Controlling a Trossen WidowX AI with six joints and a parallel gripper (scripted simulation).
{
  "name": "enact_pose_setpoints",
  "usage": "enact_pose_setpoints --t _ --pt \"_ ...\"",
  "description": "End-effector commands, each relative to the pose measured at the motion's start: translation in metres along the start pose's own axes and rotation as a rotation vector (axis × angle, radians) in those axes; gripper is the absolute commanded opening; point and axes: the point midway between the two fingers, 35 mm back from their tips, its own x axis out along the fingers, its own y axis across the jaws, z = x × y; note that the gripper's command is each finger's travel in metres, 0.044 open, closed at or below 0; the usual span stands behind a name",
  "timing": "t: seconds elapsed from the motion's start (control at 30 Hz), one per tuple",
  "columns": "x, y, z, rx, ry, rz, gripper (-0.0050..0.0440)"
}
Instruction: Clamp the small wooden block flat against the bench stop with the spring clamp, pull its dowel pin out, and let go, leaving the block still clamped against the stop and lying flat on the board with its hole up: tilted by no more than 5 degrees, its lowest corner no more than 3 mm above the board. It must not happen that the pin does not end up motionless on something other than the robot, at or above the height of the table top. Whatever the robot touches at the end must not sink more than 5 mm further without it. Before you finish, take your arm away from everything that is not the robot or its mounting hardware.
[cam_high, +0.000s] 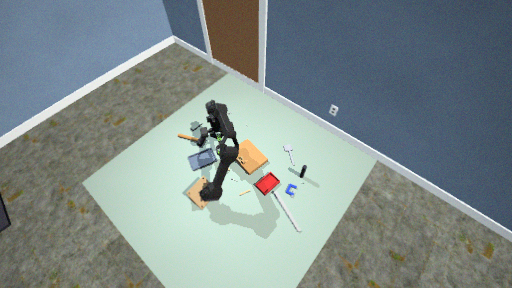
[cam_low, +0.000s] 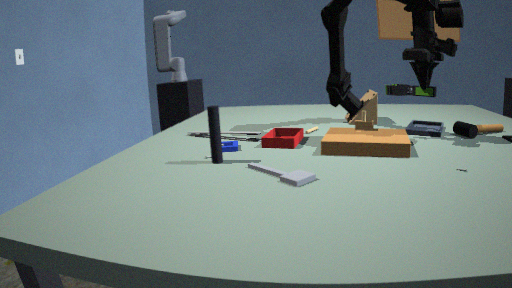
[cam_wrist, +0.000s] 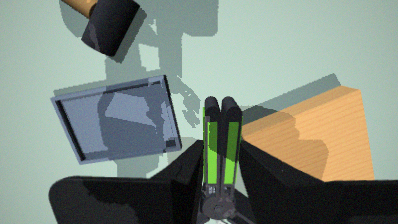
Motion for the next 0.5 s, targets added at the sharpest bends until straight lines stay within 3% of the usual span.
enact_pose_setpoints --t 0.0,0.47 --pt "-0.0004 -0.0032 0.0011 -0.021 -0.001 -0.001 0.0" --pt "0.0001 -0.01 0.0022 -0.11 0.0 -0.002 0.0"
